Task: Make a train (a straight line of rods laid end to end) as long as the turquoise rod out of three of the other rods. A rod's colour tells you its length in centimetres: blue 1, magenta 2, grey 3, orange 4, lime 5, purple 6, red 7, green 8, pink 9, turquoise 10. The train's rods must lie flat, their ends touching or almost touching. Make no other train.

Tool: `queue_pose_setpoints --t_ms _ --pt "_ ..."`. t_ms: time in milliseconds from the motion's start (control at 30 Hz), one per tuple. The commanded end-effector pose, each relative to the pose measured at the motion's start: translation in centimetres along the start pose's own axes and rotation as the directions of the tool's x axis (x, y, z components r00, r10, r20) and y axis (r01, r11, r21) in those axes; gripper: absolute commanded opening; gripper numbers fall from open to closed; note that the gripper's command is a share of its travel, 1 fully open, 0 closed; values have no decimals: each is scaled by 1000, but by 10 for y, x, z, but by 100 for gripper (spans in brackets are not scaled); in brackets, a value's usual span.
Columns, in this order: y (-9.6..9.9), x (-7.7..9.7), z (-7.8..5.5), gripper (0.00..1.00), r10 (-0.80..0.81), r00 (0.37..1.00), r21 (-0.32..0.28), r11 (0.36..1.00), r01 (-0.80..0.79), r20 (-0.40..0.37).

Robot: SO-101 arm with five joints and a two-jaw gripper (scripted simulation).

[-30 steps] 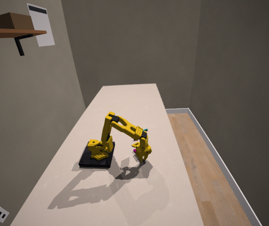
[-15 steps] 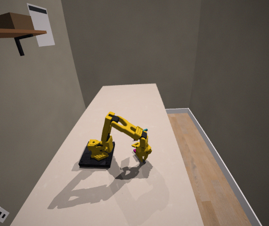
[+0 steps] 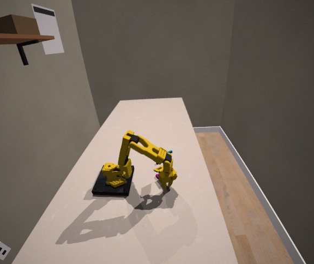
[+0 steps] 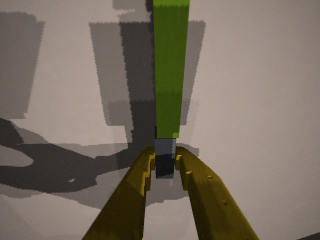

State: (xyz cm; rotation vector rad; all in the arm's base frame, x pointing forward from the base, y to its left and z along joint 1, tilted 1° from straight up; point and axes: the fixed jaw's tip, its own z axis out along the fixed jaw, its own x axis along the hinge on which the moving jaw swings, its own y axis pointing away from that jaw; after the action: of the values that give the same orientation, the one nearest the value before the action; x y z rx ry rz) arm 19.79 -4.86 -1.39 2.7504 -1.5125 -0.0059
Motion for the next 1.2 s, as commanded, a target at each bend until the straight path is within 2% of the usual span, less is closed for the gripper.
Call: queue_pose_setpoints --t_ms 0,867,1167 --pt "-3 0 -3 0 -2 1000 9 1000 2 -7" --pt "-4 2 -4 0 -1 1000 15 1000 1 -13" --pt "-4 2 -4 5 -1 1000 15 1000 1 -13"
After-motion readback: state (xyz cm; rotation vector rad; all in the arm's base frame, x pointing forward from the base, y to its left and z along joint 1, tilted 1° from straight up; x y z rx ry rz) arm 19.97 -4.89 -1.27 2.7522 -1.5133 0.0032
